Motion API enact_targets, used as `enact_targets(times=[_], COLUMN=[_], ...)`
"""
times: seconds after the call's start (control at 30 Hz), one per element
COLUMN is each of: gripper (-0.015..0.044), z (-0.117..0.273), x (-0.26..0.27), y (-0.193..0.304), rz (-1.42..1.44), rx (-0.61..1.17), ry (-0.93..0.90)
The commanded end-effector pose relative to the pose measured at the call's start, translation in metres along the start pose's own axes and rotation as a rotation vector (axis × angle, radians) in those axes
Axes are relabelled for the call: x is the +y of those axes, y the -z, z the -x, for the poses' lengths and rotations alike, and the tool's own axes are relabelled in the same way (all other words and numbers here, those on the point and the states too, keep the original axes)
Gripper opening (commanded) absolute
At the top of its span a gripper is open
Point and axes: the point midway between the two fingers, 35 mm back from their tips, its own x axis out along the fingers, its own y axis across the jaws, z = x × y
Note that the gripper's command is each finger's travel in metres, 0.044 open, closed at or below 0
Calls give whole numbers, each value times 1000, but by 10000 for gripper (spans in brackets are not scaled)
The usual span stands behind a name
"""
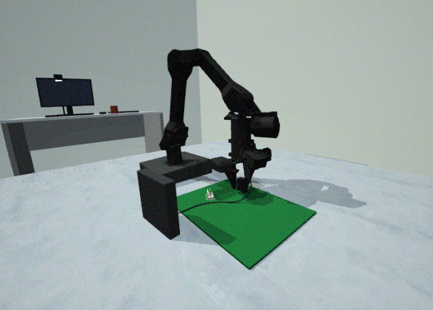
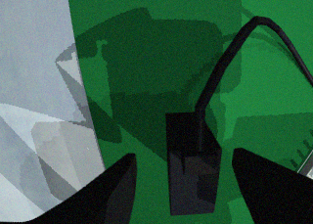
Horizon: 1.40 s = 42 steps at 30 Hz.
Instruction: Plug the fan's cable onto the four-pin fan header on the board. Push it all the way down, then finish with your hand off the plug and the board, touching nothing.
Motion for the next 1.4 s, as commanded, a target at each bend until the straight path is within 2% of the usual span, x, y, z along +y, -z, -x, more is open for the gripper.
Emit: enact_targets(times=[0.0,0.2,0.3,0.47,0.63,1.07,1.37], gripper=[151,0,0,0,0,0,0], z=[0,0,3,50,49,48,47], x=[0,0,0,0,-5,-94,-98], y=[0,0,0,-1,0,20,22], rz=[0,0,0,3,-18,-442,-463], rx=[0,0,0,5,5,5,5], ry=[0,0,-1,-2,-1,8,9])
